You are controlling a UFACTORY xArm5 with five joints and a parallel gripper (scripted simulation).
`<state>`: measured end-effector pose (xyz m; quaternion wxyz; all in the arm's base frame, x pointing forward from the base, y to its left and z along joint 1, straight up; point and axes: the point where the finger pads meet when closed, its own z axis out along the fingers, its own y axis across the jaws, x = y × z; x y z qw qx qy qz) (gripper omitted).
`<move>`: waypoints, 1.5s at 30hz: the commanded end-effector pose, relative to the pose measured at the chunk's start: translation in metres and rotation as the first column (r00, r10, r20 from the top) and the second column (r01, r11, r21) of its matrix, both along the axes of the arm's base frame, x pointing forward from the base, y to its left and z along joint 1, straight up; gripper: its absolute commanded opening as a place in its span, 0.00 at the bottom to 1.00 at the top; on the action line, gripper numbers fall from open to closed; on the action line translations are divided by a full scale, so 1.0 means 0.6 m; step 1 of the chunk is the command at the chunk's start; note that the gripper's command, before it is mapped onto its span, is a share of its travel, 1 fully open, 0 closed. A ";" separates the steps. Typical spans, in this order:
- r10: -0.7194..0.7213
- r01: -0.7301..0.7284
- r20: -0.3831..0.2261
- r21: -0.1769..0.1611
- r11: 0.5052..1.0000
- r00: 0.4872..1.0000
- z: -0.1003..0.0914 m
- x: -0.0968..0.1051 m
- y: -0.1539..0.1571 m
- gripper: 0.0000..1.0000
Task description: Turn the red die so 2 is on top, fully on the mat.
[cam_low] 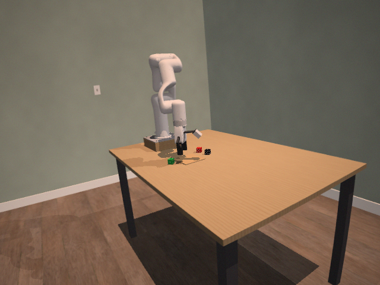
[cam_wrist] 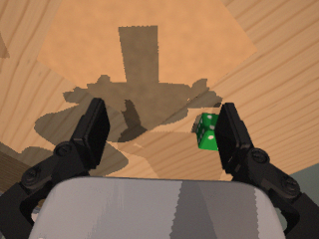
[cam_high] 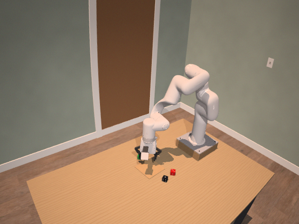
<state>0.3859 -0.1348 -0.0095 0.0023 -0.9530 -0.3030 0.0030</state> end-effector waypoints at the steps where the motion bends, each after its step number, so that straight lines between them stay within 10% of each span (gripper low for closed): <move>1: -0.001 0.001 0.006 -0.002 1.000 1.000 0.003 -0.006 0.067 1.00; 22: -0.001 0.001 0.007 -0.003 1.000 1.000 0.003 -0.038 0.290 1.00; 45: -0.001 0.001 0.007 -0.003 1.000 1.000 0.003 -0.041 0.310 1.00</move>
